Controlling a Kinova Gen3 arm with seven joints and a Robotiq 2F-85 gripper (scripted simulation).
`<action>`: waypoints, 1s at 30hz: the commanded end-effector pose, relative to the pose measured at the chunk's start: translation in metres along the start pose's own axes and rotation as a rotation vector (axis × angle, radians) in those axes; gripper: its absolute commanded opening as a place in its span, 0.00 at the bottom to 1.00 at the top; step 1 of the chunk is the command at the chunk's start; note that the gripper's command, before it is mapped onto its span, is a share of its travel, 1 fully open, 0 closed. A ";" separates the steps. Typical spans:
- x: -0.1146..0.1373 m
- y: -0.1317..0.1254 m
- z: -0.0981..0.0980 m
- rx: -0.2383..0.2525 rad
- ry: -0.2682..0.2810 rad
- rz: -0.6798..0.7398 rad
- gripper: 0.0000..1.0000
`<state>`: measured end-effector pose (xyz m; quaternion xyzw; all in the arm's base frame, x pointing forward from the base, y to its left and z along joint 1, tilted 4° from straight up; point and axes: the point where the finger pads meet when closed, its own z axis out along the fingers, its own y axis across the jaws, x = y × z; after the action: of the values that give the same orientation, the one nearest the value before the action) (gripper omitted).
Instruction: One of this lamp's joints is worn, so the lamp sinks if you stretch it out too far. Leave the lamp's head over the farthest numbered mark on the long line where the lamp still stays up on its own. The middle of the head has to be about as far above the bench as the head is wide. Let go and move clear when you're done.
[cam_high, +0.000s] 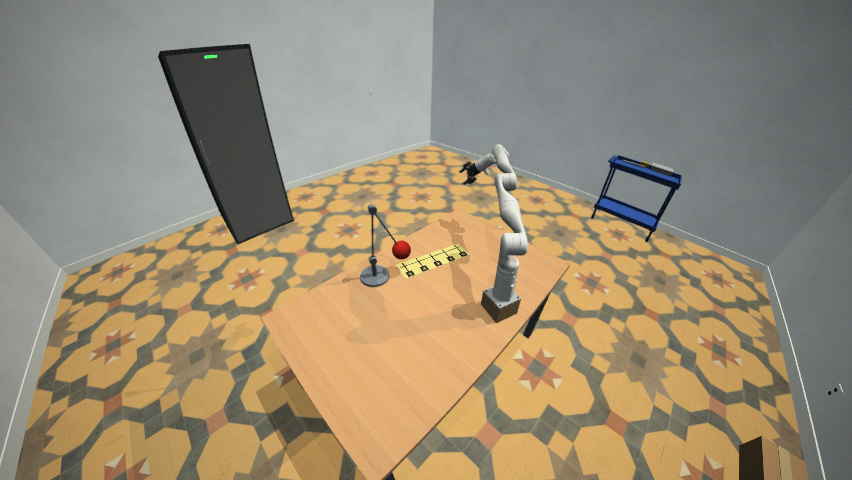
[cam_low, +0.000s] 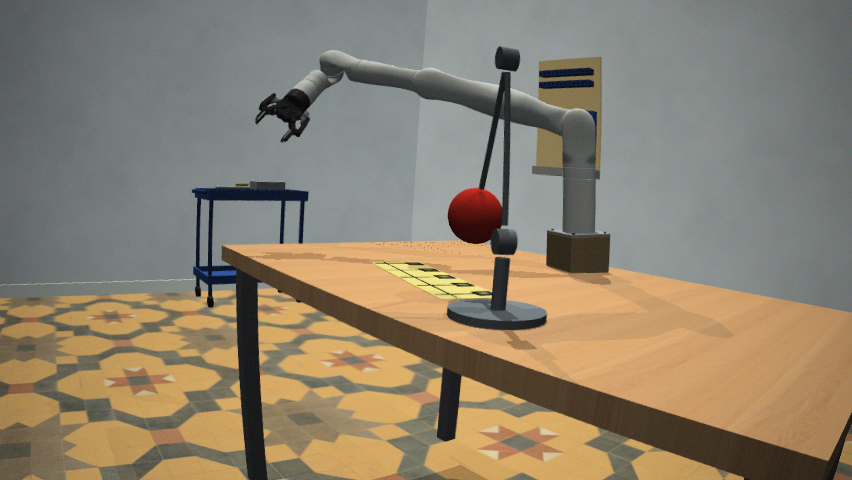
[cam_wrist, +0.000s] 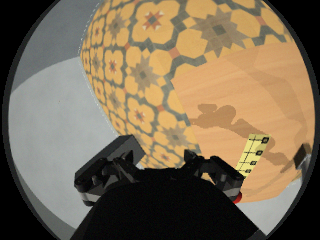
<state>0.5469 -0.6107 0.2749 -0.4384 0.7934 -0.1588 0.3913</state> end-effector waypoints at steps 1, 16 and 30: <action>0.017 -0.013 0.008 -0.142 -0.100 0.076 1.00; -0.063 0.047 0.010 -0.060 -0.044 0.084 1.00; -0.124 0.096 0.000 -0.209 -0.115 0.126 1.00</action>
<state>0.5365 -0.4830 0.2711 -0.4407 0.8064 -0.0283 0.3934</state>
